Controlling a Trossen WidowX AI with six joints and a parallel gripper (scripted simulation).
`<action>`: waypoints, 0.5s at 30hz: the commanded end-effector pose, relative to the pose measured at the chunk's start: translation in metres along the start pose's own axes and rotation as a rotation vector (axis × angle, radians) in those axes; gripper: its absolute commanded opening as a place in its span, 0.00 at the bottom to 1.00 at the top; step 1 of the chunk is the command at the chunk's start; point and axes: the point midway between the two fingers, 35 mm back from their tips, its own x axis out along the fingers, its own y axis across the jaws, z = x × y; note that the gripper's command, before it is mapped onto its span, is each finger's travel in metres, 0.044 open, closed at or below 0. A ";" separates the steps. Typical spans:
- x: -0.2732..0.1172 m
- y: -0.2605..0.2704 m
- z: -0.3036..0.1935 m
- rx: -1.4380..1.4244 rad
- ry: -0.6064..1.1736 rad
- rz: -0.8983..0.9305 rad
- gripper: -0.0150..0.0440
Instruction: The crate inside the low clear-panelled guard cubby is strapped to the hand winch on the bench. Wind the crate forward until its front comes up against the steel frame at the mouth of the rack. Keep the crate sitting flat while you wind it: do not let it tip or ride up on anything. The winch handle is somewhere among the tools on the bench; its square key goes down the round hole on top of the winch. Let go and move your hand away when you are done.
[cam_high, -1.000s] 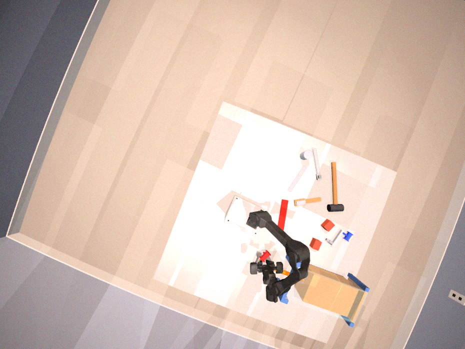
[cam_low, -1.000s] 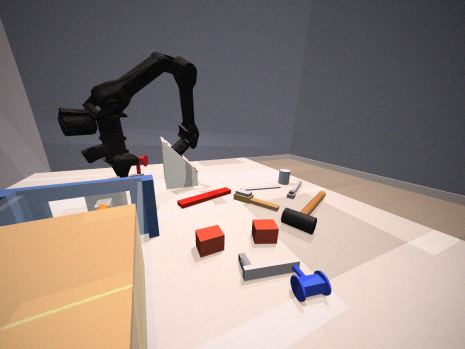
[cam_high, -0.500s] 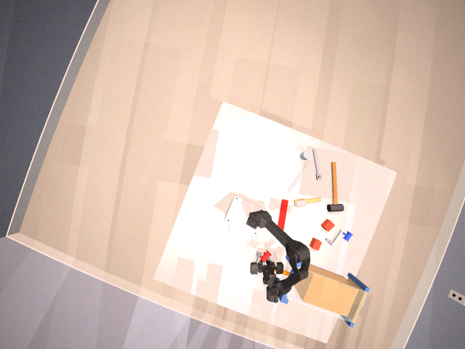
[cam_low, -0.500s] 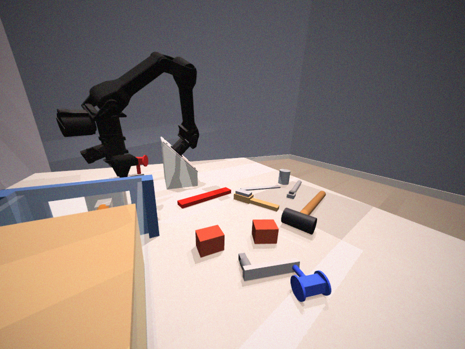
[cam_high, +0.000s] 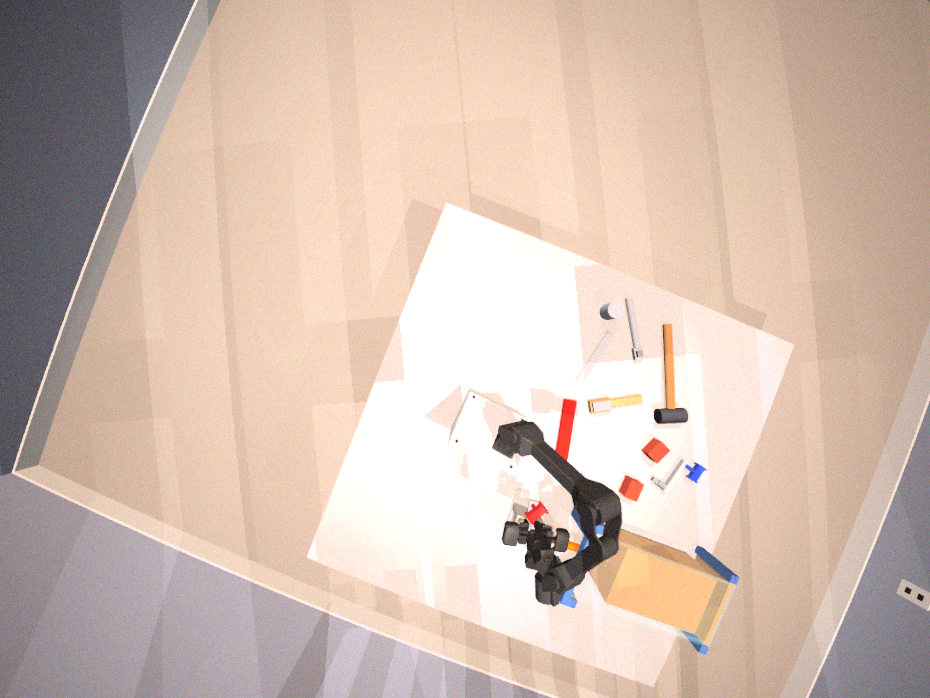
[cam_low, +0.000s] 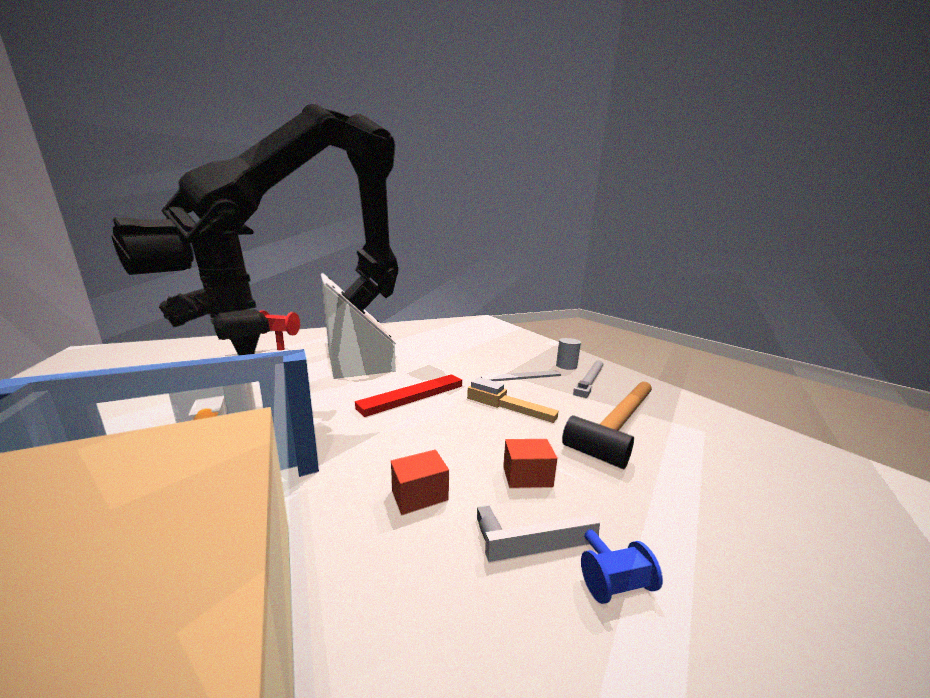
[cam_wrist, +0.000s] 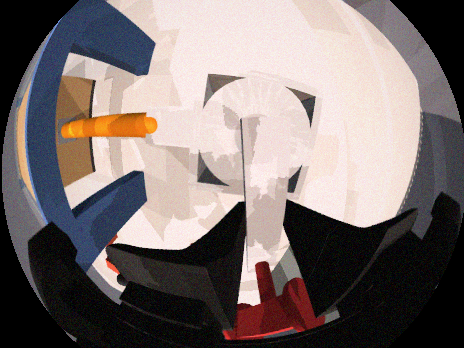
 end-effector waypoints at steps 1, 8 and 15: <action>0.001 0.003 0.000 0.064 0.005 0.005 0.25; 0.001 0.006 0.001 0.127 0.008 0.009 0.25; 0.001 0.008 0.001 0.178 0.011 0.013 0.25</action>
